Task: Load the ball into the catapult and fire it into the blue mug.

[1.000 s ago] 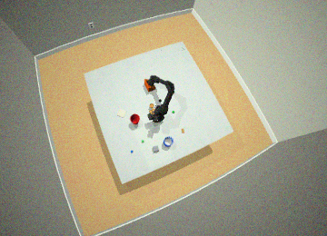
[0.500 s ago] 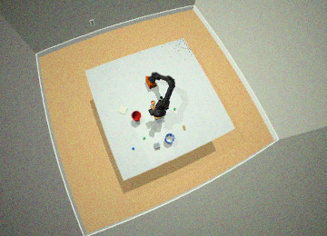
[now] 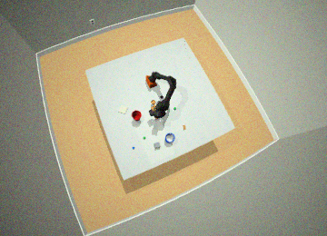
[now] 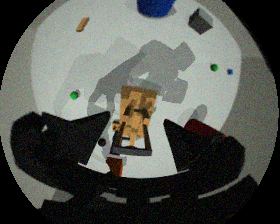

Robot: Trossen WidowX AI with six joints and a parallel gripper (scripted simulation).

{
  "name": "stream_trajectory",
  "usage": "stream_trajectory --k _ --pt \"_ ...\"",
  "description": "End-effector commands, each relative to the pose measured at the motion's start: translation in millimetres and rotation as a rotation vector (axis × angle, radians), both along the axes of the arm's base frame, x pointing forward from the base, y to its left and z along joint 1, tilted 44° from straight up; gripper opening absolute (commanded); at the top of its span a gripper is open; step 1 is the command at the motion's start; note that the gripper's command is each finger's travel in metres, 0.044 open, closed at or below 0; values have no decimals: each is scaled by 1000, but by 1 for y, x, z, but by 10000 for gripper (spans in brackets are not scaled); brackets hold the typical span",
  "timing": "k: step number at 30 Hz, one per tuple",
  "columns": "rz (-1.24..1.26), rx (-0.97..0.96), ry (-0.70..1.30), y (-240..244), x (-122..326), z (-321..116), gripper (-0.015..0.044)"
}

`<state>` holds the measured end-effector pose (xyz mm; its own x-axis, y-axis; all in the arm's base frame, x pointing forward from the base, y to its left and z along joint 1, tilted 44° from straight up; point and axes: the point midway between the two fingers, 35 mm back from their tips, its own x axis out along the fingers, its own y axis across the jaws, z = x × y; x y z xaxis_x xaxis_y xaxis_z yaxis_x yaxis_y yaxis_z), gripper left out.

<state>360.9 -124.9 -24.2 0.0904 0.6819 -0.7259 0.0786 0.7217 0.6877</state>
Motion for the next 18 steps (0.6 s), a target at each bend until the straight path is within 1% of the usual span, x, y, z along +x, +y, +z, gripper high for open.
stream_trajectory --k 1,18 --pt "-5 6 2 5 1 -4 440" --pt "-5 7 1 24 4 -23 440"
